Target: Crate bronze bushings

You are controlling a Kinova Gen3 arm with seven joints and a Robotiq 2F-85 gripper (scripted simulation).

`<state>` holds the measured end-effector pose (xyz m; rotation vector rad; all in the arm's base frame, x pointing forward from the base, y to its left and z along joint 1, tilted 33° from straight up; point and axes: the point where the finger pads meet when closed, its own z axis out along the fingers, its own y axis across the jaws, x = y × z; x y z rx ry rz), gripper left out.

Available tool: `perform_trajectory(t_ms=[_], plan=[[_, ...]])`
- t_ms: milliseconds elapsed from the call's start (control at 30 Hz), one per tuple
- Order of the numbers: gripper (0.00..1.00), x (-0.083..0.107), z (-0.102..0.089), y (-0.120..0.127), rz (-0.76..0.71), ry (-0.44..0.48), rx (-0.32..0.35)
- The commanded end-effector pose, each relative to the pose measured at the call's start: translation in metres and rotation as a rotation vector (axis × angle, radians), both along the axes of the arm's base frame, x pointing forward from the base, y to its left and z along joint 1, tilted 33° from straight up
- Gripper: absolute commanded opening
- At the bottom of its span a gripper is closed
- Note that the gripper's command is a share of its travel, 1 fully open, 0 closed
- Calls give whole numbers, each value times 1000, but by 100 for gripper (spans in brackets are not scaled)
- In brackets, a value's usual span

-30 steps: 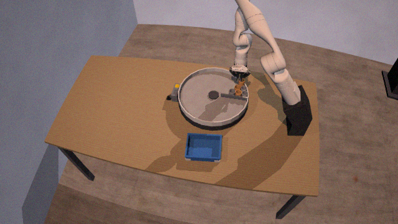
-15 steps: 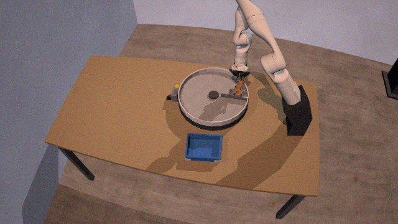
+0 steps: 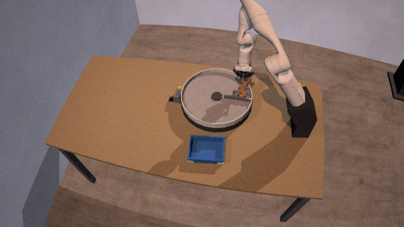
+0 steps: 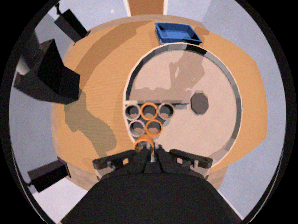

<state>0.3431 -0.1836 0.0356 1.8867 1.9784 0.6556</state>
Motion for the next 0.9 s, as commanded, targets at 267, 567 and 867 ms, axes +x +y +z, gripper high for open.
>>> perform_trajectory(t_ms=[267,567,867], plan=[[0,-1,1,-3,-4,-1,-5],[0,-14,23,-5,-5,-1,-6],[0,-12,25,7,-4,-1,-5]])
